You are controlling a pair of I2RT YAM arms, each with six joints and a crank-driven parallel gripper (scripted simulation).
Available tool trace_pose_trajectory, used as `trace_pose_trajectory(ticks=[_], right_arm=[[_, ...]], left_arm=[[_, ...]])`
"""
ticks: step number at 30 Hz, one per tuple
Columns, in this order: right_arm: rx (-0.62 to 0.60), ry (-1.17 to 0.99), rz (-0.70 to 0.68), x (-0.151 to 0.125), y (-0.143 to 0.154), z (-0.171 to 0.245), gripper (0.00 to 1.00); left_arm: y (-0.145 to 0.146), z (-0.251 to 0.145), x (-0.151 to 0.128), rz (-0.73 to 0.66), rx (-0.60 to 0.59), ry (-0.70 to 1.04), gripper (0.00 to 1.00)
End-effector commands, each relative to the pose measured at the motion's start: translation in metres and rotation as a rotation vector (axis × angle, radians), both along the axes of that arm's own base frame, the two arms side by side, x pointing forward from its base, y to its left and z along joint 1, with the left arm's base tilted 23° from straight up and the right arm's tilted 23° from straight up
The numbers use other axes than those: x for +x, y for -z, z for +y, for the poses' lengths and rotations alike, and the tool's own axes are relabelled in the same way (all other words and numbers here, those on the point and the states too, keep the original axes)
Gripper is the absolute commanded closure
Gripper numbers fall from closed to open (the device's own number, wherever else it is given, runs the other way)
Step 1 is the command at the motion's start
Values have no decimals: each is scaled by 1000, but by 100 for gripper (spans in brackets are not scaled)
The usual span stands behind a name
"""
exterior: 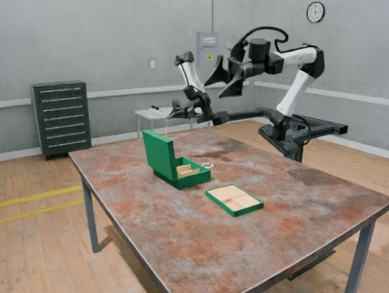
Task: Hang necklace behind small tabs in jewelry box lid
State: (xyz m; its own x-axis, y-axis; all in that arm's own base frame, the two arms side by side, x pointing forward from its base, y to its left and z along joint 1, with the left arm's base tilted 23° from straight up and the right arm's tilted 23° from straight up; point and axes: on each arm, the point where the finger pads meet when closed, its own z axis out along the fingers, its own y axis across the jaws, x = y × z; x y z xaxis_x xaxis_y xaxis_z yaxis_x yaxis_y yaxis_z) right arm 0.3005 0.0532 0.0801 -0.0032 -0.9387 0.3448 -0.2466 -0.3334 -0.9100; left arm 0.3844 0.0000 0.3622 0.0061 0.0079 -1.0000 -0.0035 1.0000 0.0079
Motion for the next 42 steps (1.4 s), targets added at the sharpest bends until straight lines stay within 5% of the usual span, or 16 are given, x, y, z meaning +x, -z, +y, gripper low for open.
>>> trace_pose_trajectory(ticks=[1,19,42], right_arm=[[-5,3,15,2,-3,6,100],[12,-10,1,0,-25,14,100],[-58,-10,47,-10,-9,7,100]], left_arm=[[-40,-4,-3,-105,18,24,0],[-40,-4,-3,-105,18,24,0],[-40,-4,-3,-105,18,24,0]])
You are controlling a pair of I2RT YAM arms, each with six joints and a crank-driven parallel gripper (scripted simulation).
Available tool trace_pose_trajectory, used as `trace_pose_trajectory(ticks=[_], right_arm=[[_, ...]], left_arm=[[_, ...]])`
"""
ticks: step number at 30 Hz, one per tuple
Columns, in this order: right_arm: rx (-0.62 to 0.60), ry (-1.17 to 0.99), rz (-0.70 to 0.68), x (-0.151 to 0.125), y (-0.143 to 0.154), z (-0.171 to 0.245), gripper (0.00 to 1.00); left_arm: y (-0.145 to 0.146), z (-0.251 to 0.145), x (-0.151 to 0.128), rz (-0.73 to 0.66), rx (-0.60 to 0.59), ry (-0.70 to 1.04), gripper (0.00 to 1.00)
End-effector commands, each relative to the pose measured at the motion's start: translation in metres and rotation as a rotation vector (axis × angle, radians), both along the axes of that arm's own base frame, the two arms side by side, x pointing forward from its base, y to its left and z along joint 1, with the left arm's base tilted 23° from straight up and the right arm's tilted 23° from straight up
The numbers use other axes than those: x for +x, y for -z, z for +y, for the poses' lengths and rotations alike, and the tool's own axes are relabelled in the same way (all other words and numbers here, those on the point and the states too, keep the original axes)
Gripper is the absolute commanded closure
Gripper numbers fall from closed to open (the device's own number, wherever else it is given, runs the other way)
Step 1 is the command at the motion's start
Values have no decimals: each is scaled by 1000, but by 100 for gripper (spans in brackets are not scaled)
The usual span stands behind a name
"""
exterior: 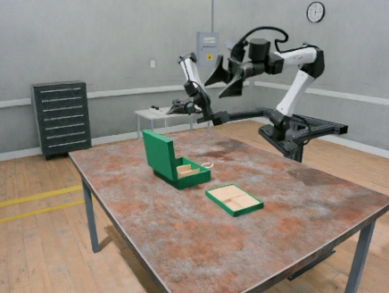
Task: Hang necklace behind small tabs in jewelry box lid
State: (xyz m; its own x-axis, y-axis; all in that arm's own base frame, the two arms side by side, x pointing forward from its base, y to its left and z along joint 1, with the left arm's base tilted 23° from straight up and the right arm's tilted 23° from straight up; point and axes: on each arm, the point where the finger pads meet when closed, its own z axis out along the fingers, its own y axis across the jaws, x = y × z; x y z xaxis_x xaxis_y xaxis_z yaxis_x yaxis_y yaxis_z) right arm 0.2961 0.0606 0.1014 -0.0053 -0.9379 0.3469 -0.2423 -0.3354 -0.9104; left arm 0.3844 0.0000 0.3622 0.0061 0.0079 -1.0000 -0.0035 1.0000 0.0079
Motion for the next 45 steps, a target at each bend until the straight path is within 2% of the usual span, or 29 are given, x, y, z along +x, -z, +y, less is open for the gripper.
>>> trace_pose_trajectory(ticks=[1,15,45], right_arm=[[-17,-17,24,3,2,10,100],[-28,3,45,20,6,28,100],[-66,-24,75,58,25,103,100]], left_arm=[[-40,-4,-3,-105,18,24,0],[-40,-4,-3,-105,18,24,0],[-40,-4,-3,-105,18,24,0]])
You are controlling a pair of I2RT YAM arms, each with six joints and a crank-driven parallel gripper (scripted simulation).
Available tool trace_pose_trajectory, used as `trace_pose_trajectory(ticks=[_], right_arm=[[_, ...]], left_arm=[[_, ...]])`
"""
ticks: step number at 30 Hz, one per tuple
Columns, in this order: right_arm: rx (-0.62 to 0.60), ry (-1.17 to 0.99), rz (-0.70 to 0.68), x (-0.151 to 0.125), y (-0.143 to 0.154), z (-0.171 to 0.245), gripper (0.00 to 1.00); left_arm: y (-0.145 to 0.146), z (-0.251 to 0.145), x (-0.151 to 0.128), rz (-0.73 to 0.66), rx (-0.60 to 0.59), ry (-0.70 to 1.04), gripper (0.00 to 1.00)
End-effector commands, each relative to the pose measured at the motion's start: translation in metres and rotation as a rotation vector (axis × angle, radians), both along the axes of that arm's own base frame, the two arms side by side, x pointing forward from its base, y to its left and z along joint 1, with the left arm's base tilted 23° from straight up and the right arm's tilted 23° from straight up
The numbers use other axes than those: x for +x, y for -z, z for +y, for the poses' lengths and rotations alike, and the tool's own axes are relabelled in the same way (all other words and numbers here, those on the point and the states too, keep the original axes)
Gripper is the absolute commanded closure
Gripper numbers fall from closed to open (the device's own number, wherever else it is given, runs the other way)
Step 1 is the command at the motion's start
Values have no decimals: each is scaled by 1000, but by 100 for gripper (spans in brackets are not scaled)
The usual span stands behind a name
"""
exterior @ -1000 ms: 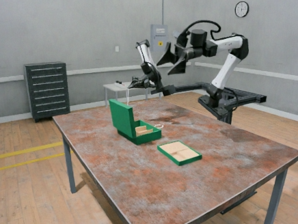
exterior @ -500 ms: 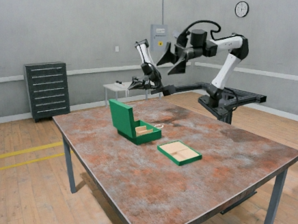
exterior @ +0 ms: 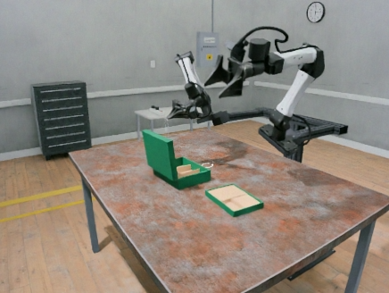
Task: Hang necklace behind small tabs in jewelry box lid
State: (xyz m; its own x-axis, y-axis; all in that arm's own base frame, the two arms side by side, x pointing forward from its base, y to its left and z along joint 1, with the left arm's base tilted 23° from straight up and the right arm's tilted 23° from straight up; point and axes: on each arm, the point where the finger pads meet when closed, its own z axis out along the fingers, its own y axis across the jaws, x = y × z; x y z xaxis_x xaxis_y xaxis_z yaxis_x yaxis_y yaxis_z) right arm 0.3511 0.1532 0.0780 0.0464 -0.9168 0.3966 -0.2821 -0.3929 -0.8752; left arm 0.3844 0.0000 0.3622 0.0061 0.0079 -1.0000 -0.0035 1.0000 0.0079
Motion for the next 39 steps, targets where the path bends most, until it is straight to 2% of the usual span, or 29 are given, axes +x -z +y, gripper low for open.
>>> trace_pose_trajectory(ticks=[1,4,18,22,24,35,38,39], right_arm=[[-12,8,17,4,2,13,100],[-2,26,8,9,-2,9,100],[-6,15,4,25,12,51,100],[-4,41,0,33,12,46,100],[0,14,-4,30,14,63,100],[15,26,-21,46,21,89,100],[30,52,-35,53,14,82,100],[18,55,-26,54,22,83,100]], left_arm=[[-40,-4,-3,-105,18,24,0],[-40,-4,-3,-105,18,24,0],[-40,-4,-3,-105,18,24,0],[-40,-4,-3,-105,18,24,0],[-40,-4,-3,-105,18,24,0],[-40,-4,-3,-105,18,24,0],[-40,-4,-3,-105,18,24,0],[-40,-4,-3,-105,18,24,0]])
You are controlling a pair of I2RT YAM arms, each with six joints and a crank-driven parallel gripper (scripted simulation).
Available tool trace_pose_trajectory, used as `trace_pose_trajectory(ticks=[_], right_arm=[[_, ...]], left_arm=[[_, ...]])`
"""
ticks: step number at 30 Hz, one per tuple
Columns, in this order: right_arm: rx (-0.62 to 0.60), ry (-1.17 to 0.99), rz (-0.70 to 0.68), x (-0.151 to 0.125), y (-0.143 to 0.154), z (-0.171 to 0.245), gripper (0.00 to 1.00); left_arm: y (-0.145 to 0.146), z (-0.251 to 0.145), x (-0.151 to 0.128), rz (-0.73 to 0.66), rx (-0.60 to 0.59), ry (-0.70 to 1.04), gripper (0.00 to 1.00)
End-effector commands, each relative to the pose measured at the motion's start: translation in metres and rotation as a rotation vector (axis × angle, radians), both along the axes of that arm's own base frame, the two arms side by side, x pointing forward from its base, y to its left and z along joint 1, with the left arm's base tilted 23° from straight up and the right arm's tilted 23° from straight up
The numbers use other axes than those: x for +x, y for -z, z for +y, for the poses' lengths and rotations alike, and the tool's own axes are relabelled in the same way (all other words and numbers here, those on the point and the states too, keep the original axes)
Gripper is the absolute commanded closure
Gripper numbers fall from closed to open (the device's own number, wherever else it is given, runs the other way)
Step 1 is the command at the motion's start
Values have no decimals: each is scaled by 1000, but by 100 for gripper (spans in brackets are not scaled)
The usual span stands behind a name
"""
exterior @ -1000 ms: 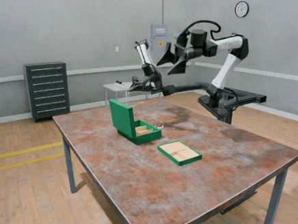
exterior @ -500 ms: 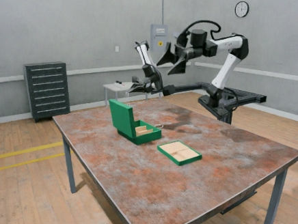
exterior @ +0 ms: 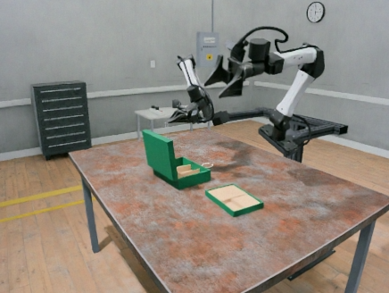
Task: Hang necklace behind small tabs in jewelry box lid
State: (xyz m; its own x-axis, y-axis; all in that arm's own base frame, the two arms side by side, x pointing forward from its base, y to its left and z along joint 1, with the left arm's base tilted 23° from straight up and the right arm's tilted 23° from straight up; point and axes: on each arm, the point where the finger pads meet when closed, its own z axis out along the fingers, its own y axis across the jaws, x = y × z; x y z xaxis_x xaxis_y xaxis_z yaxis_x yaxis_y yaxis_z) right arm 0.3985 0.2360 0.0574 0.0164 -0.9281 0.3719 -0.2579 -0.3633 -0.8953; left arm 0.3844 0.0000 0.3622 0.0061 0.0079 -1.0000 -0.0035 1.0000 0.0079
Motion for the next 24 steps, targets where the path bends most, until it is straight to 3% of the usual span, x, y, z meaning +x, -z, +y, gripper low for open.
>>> trace_pose_trajectory(ticks=[1,11,24], right_arm=[[-7,33,7,7,2,5,100],[22,20,-17,15,4,36,100],[-2,5,6,15,11,27,100]], left_arm=[[-40,-4,-3,-105,18,24,0],[-40,-4,-3,-105,18,24,0],[-40,-4,-3,-105,18,24,0]])
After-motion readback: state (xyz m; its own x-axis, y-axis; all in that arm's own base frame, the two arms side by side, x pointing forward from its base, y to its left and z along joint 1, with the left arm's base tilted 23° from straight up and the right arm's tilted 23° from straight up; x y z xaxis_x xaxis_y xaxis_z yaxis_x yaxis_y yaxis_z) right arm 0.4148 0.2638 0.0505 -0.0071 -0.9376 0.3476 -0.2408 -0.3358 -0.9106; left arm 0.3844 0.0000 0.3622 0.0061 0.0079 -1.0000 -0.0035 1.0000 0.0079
